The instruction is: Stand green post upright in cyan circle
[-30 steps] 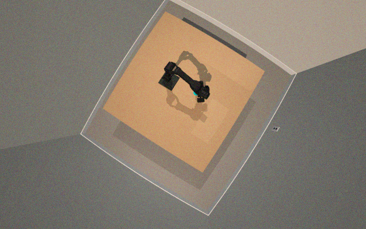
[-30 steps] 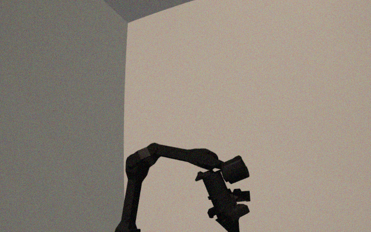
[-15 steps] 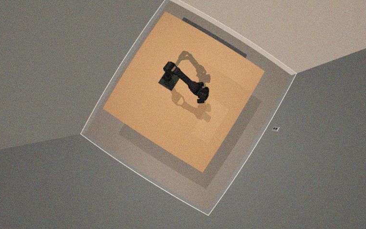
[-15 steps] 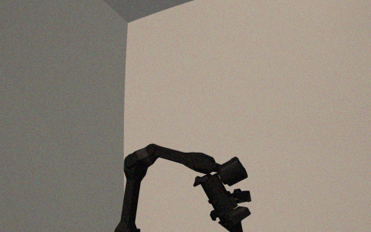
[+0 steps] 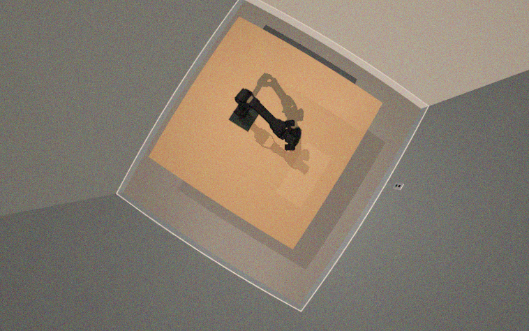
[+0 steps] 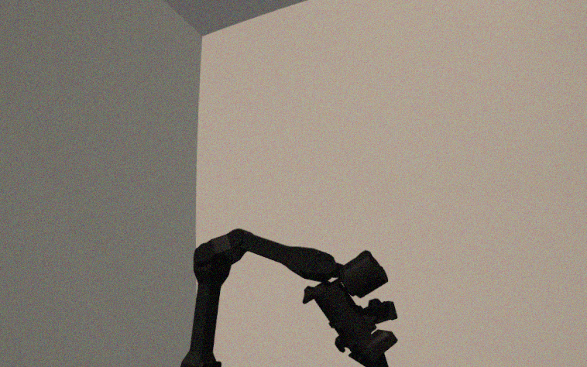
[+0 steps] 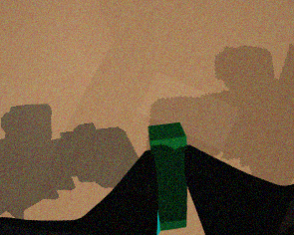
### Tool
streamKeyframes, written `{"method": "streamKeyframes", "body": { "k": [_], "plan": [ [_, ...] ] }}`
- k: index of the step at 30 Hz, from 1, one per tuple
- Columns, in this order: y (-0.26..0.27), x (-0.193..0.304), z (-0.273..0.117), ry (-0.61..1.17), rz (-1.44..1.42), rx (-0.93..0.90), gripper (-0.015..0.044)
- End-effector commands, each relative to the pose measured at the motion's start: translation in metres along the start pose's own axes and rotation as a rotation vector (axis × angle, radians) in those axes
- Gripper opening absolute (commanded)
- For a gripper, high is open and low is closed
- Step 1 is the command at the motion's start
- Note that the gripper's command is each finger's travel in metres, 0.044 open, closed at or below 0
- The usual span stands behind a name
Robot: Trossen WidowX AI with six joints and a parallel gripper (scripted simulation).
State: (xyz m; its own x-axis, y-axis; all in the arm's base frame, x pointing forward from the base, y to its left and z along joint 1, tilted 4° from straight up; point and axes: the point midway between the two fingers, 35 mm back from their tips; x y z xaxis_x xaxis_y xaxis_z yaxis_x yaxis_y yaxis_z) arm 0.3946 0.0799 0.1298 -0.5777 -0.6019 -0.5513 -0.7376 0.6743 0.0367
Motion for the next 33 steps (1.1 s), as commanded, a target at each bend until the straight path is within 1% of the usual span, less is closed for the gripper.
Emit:
{"method": "streamKeyframes", "body": {
  "k": [1,33],
  "plan": [
    [-0.002,-0.001,0.000,-0.033,0.012,0.001,0.0023],
    [-0.013,-0.002,0.001,-0.246,0.048,0.012,0.0023]
  ]
}}
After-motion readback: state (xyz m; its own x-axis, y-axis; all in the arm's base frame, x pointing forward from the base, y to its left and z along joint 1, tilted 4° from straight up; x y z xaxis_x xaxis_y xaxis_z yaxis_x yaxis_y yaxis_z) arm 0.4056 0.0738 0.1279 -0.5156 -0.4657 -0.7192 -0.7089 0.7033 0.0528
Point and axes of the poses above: the point midway between the two fingers, 35 mm back from their tips, its own z axis out along the fingers, its own y axis across the jaws, x = y × z, and after that the axes turned 7 degrees about -z, right-handed
